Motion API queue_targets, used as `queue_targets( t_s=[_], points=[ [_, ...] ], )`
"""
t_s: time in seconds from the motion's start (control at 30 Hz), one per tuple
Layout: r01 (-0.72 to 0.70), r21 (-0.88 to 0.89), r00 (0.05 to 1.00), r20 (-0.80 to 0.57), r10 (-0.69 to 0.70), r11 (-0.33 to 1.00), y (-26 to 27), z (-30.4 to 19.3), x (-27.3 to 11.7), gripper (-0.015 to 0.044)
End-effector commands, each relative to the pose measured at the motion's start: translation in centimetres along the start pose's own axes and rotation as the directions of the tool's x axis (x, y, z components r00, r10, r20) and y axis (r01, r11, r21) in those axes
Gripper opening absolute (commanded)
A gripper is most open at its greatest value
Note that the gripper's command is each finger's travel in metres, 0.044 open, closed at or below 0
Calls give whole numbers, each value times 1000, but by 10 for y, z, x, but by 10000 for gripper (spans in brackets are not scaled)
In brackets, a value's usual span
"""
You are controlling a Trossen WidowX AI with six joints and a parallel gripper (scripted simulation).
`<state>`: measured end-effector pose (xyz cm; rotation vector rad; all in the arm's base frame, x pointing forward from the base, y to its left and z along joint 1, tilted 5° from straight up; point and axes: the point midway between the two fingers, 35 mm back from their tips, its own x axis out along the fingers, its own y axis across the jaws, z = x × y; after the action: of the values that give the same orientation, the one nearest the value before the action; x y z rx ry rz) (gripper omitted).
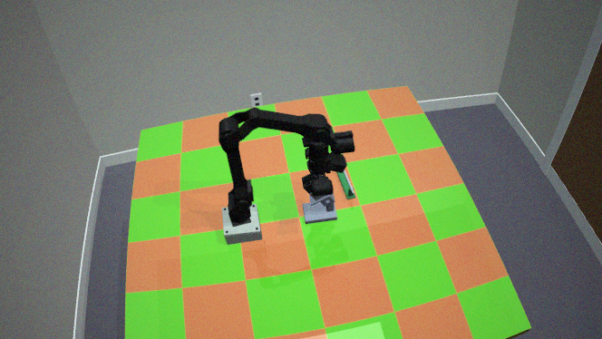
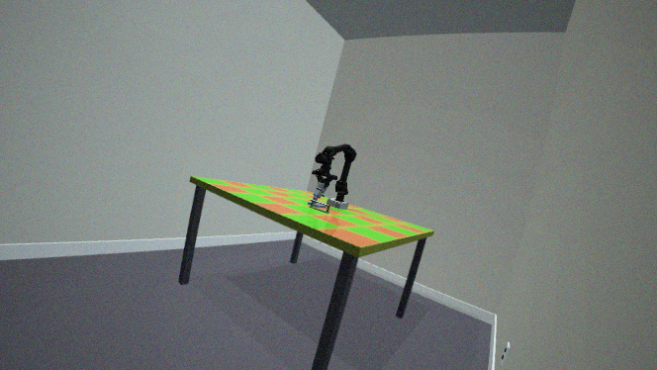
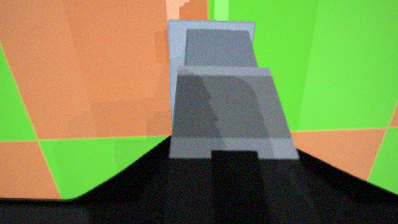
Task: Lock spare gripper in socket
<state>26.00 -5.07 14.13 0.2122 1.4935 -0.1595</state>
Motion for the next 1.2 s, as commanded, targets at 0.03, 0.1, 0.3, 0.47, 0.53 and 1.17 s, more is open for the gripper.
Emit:
queue_targets(
  t_s=[0.03, 0.1, 0.3, 0.47, 0.53, 1.17],
  points=[
    [3, 5, 1000, 2, -3, 1000, 0, 3, 5, 0],
    [3, 5, 1000, 2, -3, 1000, 0, 4, 8, 0],
    [3, 5, 1000, 3, -3, 1000, 0, 7, 11, 0],
    [0, 0, 1000, -3, 0, 1000, 0, 4, 9, 0],
    [0, 0, 1000, -3, 0, 1000, 0, 4, 9, 0],
    [0, 0, 1000, -3, 0, 1000, 0, 4, 9, 420]
  ],
)
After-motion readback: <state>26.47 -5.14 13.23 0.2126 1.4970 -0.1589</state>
